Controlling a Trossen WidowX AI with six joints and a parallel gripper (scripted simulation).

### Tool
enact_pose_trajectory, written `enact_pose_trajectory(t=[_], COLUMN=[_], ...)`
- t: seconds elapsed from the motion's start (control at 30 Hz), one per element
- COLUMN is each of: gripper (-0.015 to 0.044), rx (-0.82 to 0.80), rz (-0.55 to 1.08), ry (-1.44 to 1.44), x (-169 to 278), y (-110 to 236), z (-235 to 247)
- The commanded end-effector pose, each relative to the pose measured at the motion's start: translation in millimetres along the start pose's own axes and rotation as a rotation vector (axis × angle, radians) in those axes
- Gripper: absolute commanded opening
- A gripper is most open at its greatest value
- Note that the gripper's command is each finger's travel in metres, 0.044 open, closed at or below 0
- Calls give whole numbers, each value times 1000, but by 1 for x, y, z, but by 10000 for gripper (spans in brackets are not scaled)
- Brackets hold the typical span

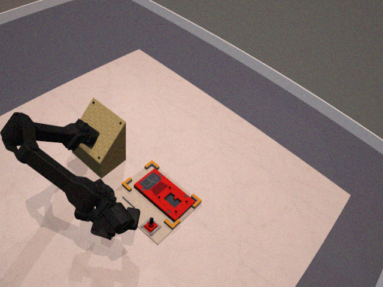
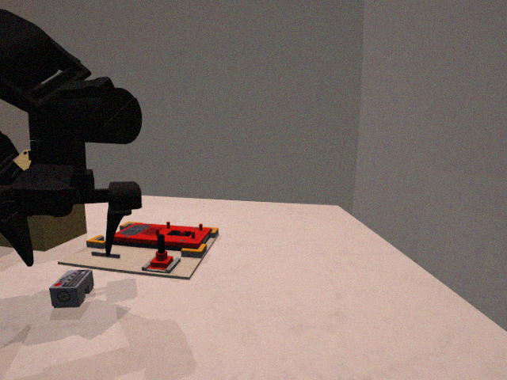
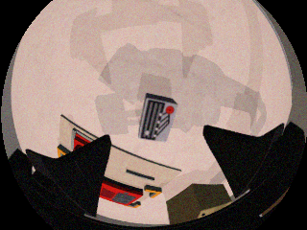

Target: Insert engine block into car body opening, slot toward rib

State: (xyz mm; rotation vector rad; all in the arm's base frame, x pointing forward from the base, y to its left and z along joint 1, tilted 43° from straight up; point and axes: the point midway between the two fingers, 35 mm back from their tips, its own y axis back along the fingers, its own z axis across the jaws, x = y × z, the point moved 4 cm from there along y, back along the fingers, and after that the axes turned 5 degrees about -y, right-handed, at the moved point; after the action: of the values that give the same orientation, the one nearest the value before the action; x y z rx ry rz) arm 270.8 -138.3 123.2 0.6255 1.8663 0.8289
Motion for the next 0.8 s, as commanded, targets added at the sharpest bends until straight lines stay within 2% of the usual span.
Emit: enact_pose_trajectory(t=[0.0,0.17,0.43,0.77], gripper=[440,440,440,440], rx=[-4,-11,-11,-11], rz=[-35,-67,-68,-68], ry=[-139,-286,-292,-292], x=[2,4,5,4], y=[3,5,5,-14], z=[-1,-2,-1,-1])
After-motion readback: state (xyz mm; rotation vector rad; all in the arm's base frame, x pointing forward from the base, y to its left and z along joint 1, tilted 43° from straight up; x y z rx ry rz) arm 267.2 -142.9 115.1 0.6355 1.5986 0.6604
